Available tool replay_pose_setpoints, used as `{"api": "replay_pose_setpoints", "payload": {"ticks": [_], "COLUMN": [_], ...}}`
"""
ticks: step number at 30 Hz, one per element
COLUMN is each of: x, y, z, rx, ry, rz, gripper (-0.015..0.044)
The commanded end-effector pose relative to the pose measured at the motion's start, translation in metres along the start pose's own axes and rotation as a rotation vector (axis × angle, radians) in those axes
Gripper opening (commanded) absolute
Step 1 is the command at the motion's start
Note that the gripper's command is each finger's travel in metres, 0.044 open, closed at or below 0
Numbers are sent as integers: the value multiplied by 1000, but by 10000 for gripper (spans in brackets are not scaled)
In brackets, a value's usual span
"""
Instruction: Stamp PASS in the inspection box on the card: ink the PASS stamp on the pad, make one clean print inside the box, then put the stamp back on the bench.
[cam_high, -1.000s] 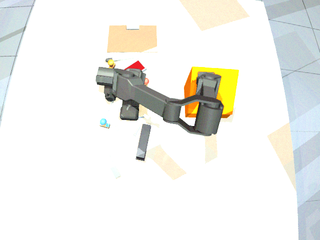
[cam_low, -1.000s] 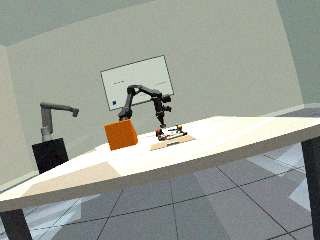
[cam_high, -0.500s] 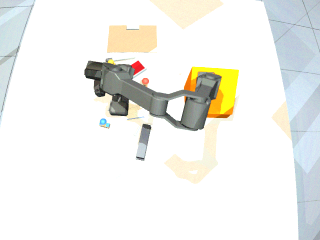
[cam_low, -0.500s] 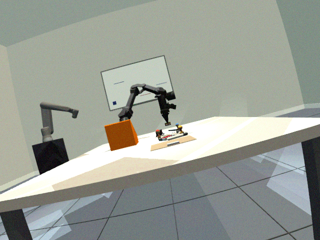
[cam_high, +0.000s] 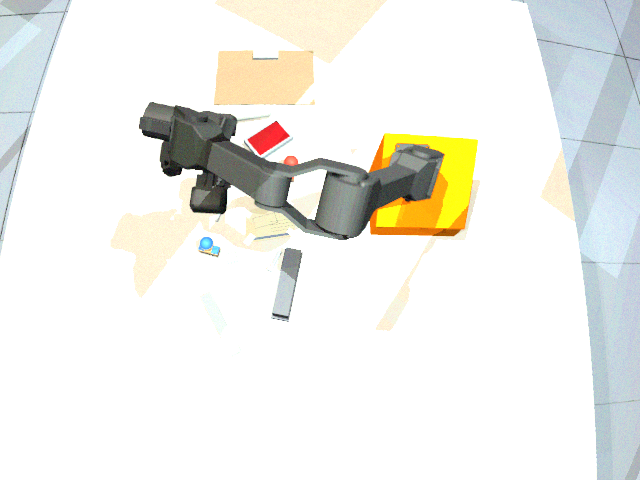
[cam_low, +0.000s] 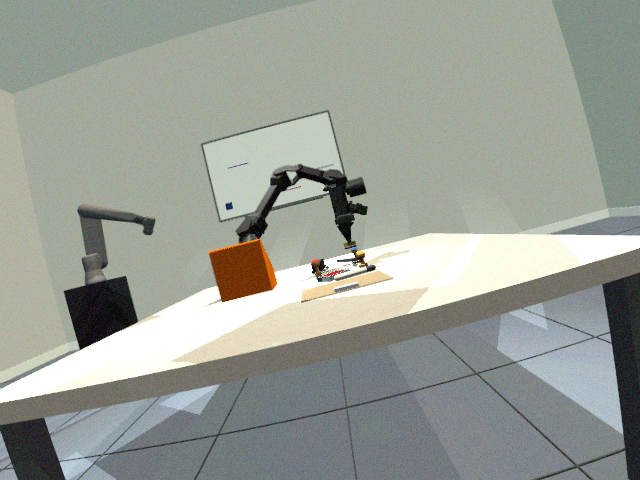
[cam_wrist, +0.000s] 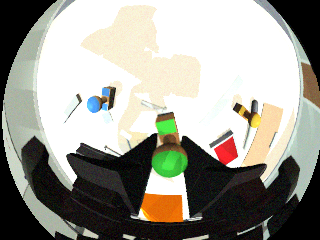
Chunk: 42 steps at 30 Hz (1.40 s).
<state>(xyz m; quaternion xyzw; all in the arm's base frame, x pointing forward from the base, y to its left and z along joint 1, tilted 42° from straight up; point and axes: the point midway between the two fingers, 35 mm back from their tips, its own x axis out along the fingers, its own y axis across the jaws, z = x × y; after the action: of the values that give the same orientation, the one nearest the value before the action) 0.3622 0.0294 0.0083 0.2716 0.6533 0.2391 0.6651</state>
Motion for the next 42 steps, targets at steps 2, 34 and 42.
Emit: {"api": "replay_pose_setpoints", "payload": {"ticks": [2,34,42], "x": [0,48,61], "y": [-11,-13,-13], "z": [14,17,16], "rx": [-5,-5,-5], "ry": [-1,-1,-1], "rz": [-5,-4,-2], "gripper": [0,0,0]}}
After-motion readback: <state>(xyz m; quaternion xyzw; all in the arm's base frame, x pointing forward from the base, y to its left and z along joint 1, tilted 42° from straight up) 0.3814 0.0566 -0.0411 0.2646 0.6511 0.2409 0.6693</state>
